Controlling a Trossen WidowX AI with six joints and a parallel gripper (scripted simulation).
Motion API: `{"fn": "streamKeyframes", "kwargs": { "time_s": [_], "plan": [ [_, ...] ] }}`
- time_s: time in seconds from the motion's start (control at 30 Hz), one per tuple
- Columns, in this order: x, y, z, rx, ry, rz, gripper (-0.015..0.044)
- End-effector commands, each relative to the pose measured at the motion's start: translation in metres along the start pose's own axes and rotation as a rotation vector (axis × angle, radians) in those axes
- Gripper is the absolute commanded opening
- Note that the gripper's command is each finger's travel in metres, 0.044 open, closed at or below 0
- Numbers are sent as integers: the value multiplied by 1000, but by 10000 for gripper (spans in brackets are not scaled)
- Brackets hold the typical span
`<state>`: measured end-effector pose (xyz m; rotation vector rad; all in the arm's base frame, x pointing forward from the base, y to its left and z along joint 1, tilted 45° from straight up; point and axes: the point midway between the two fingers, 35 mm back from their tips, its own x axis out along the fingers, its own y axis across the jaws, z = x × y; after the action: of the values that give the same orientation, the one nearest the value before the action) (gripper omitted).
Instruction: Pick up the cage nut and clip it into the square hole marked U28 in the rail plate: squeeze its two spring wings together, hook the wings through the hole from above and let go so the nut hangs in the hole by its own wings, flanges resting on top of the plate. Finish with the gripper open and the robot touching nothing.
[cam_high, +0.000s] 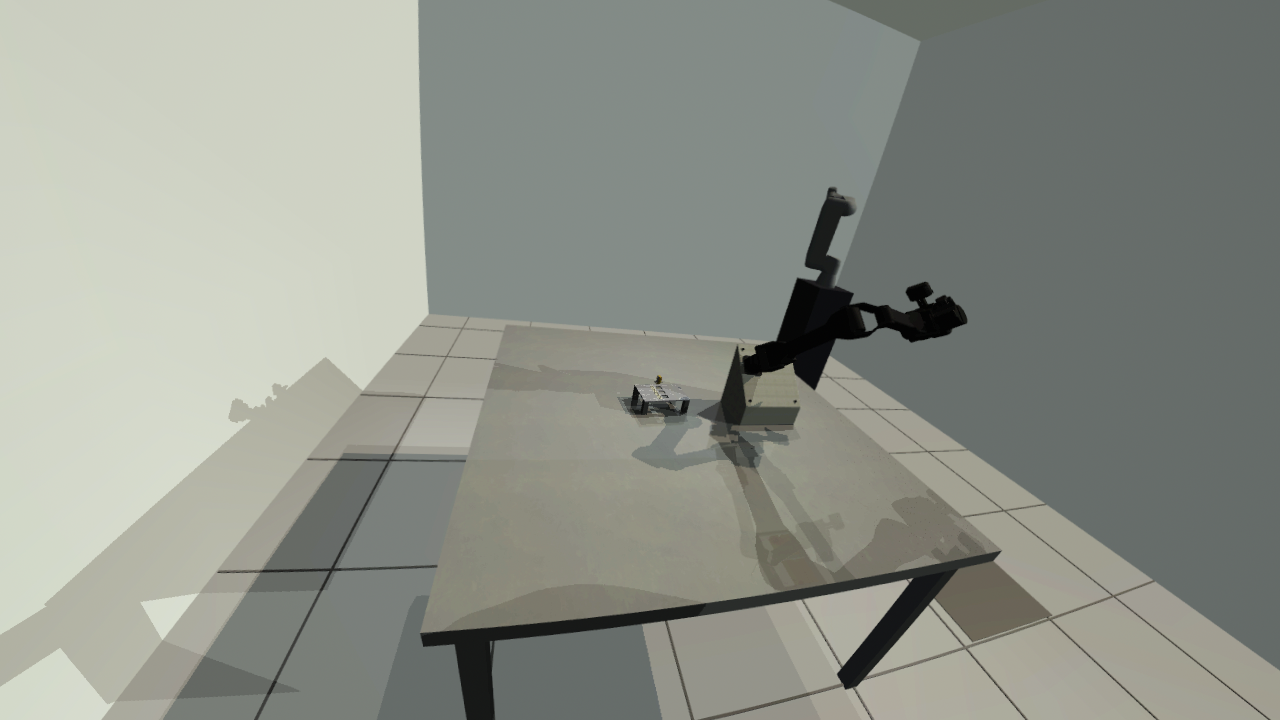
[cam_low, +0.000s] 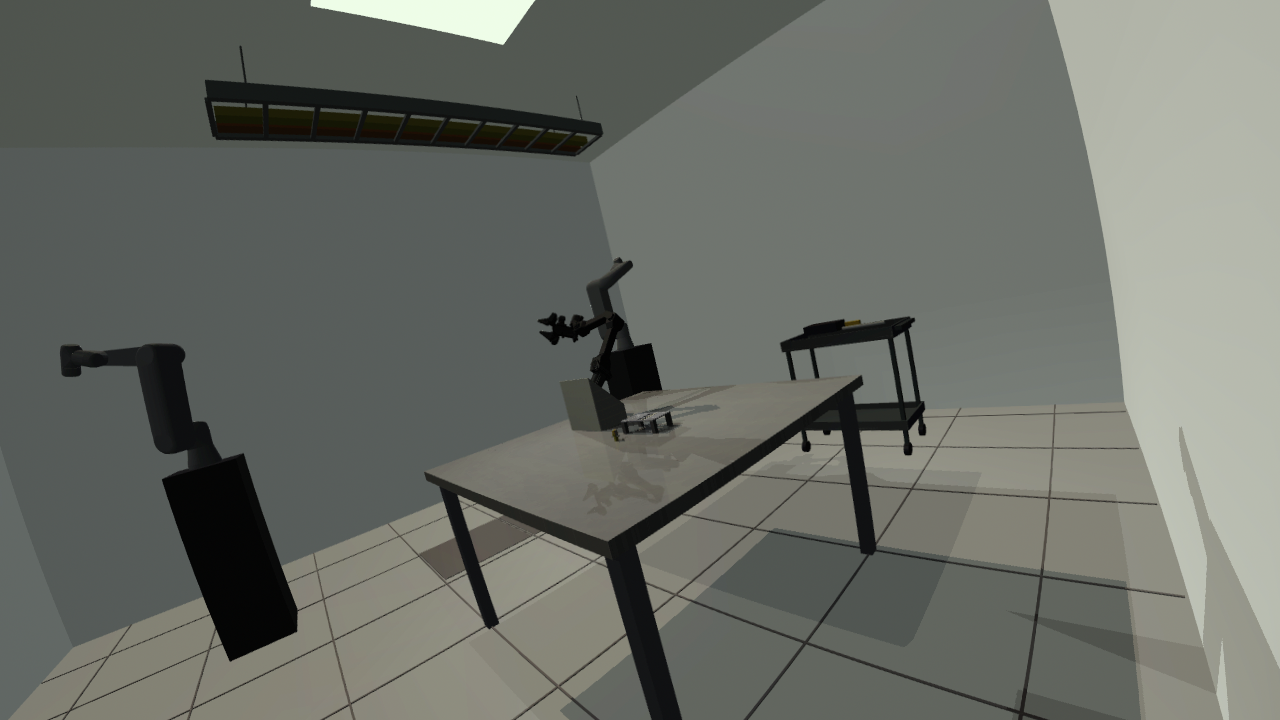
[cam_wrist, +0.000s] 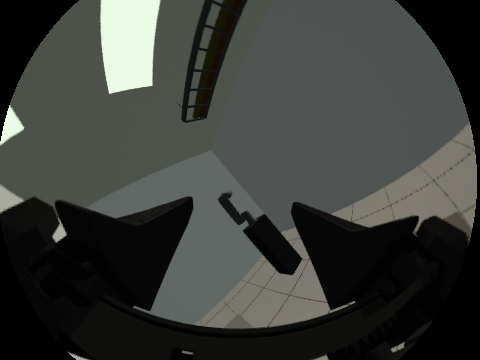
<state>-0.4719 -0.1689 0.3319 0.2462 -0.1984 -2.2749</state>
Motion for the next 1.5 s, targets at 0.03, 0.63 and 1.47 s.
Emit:
{"fn": "streamKeyframes", "kwargs": {
  "time_s": [0.03,0.63,1.47],
  "plan": [
    [7,7,-7,13,18,18,440],
    [91,250,-204,227,575,441,440],
    [-129,505,-487,-6,1534,696,440]
  ]
}}
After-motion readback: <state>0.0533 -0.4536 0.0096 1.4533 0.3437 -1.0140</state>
